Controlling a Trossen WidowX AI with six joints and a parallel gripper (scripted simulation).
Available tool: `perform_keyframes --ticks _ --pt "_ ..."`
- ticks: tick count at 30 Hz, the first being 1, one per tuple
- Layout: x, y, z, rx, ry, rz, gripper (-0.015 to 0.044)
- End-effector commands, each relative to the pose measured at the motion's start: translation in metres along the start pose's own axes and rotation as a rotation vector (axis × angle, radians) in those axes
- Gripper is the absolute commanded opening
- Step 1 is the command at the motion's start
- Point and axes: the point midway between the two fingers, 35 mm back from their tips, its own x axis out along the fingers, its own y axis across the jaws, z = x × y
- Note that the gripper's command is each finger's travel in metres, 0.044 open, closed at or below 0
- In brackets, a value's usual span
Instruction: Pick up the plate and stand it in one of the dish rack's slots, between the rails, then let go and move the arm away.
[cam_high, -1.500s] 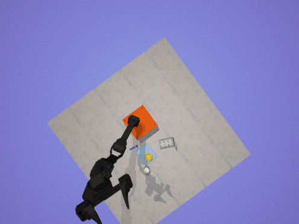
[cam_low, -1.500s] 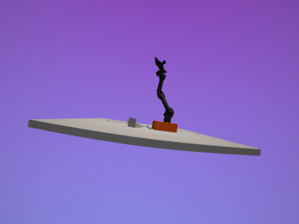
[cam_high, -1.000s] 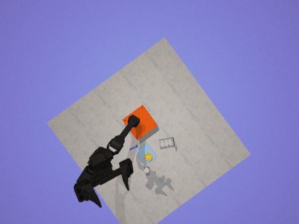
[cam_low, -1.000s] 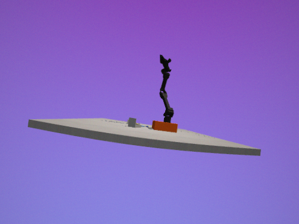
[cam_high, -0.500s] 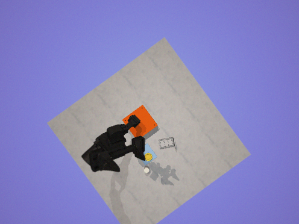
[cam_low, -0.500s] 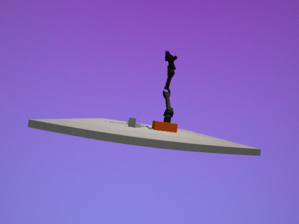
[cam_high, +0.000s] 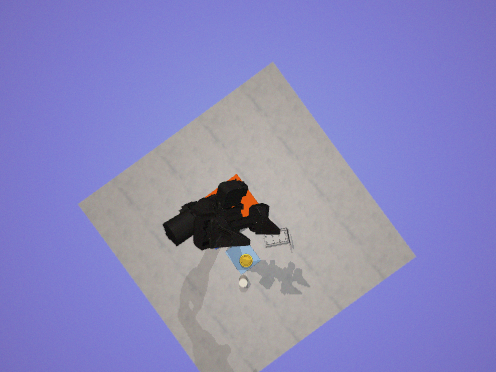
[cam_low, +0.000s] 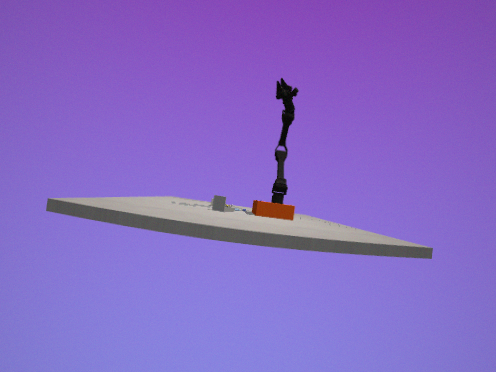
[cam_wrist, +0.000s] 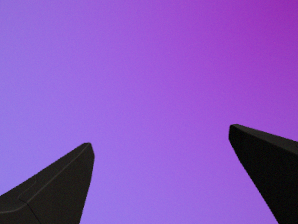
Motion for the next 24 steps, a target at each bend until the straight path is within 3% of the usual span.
perform_keyframes --ticks 1,24 --pt "0.008 0.027 0.009 -0.029 -0.001 0.048 0.0400" --pt "0.043 0.168 -0.010 -0.117 0.117 0.313 0.0400"
